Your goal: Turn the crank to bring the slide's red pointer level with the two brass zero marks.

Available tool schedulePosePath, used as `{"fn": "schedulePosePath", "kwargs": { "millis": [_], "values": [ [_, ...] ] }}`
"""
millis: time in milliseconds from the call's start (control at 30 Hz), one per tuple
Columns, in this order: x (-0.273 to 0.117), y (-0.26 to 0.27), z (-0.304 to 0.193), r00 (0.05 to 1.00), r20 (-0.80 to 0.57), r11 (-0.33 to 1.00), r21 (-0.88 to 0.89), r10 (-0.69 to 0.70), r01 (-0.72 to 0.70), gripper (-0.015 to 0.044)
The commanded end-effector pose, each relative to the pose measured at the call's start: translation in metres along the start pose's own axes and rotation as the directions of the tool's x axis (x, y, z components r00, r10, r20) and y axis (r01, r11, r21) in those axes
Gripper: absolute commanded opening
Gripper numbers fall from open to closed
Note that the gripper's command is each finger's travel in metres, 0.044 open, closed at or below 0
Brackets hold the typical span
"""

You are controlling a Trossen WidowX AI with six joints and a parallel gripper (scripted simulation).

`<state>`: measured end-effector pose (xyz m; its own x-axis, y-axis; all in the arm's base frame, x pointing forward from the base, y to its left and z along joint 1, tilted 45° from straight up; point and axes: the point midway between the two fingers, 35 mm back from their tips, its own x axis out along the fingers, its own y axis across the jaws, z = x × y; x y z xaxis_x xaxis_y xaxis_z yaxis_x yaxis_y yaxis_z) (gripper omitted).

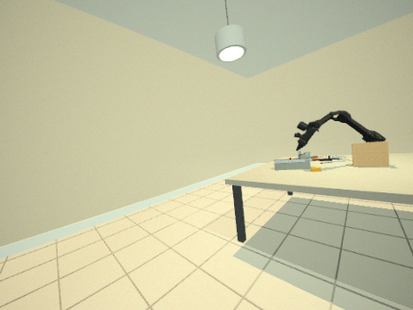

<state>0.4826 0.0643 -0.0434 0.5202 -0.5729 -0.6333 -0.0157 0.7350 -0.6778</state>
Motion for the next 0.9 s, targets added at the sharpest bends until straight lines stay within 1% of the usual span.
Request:
{"fn": "schedulePosePath", "kwargs": {
  "millis": [0,333,433,667,867],
  "values": [
    [0.000,0.000,0.000,1.000,0.000,1.000,0.000,0.000,0.000,0.0105],
    [0.000,0.000,0.000,1.000,0.000,1.000,0.000,0.000,0.000,0.0368],
    [-0.007,0.001,0.007,1.000,0.000,1.000,0.000,0.001,-0.001,0.0440],
    [-0.042,0.001,0.032,1.000,0.000,1.000,0.001,0.002,-0.002,0.0440],
    [-0.043,0.001,0.033,1.000,0.000,1.000,0.001,0.002,-0.002,0.0440]
  ]
}}
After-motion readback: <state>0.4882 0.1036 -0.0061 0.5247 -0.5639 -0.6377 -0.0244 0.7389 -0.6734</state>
